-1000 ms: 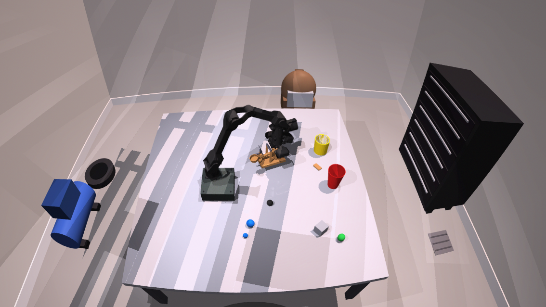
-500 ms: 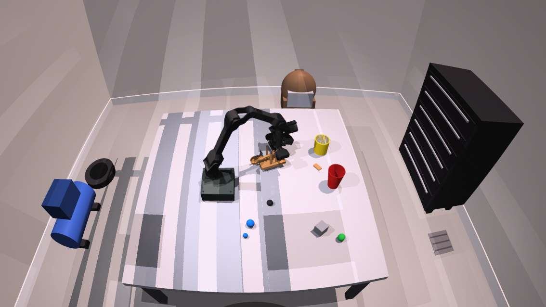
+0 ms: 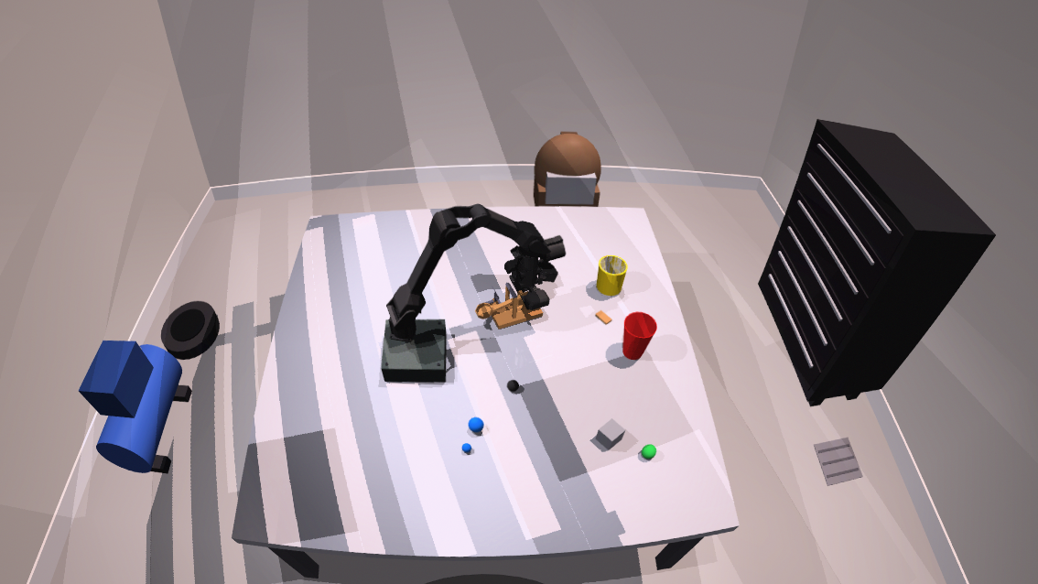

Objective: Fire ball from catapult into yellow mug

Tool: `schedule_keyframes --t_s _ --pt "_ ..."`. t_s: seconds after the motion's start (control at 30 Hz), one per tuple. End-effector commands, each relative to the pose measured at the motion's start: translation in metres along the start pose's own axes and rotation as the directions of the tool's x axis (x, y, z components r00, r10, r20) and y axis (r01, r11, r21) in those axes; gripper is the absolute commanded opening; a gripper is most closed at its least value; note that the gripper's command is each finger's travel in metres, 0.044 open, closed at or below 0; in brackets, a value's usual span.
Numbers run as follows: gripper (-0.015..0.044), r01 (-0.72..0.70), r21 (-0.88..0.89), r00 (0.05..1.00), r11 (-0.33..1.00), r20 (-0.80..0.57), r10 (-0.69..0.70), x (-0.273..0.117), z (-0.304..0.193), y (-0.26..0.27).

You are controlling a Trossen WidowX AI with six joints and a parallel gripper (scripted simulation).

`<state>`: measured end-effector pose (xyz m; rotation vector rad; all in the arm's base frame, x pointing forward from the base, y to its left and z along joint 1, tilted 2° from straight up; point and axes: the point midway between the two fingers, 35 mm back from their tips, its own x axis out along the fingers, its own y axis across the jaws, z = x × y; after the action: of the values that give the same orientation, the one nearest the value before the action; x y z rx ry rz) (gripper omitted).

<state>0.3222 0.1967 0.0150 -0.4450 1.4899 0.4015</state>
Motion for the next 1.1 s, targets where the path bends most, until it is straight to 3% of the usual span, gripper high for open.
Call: schedule_keyframes --t_s 0.0,0.17,0.63,0.73,0.9,1.03,1.07 --pt "0.0000 0.000 0.000 1.000 1.000 0.000 0.000 0.000 0.000 0.000" --pt "0.0000 0.000 0.000 1.000 1.000 0.000 0.000 0.000 0.000 0.000" --pt "0.0368 0.000 0.000 1.000 1.000 0.000 0.000 0.000 0.000 0.000" --pt "0.0440 0.000 0.000 1.000 1.000 0.000 0.000 -0.023 0.003 0.000" --pt "0.0440 -0.001 0.000 1.000 1.000 -0.002 0.001 -0.096 0.001 0.000" --pt "0.0440 -0.001 0.000 1.000 1.000 -0.002 0.001 -0.099 0.000 0.000" --pt "0.0440 -0.001 -0.006 1.000 1.000 0.002 0.001 -0.083 0.003 0.000"
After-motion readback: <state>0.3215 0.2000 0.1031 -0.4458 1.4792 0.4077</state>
